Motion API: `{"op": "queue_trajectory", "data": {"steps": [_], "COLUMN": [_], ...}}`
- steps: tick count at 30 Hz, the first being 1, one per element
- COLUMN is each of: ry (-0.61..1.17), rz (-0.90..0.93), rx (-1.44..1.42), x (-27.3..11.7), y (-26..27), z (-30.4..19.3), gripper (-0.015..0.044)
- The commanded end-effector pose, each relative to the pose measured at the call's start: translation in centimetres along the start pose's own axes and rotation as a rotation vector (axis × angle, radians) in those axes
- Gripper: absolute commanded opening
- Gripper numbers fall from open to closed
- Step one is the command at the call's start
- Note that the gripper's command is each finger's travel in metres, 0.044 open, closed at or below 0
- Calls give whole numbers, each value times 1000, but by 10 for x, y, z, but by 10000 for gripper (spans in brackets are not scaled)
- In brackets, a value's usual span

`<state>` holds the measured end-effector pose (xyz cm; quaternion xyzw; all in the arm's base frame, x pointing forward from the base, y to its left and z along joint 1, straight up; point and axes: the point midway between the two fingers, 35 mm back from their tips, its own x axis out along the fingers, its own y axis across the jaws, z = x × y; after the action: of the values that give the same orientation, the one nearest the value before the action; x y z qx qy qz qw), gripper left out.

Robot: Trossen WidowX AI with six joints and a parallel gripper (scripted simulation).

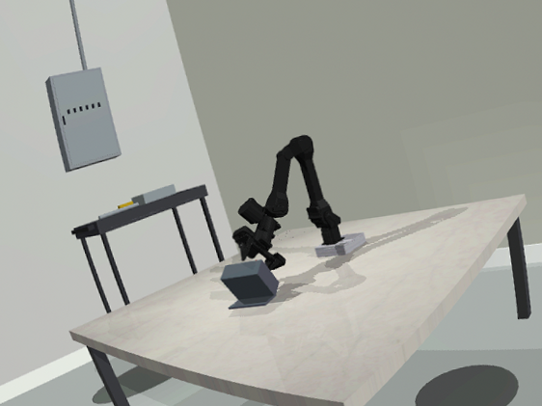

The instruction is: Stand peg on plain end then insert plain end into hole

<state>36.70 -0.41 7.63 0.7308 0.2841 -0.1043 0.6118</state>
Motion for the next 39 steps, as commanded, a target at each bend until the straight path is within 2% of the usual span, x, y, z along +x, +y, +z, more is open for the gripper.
{"op": "queue_trajectory", "data": {"steps": [1, 39], "ry": [4, -2], "rz": [3, -1], "rx": [-5, -4], "x": [-4, -44], "y": [2, 6], "z": [0, 4], "gripper": [440, 440]}}
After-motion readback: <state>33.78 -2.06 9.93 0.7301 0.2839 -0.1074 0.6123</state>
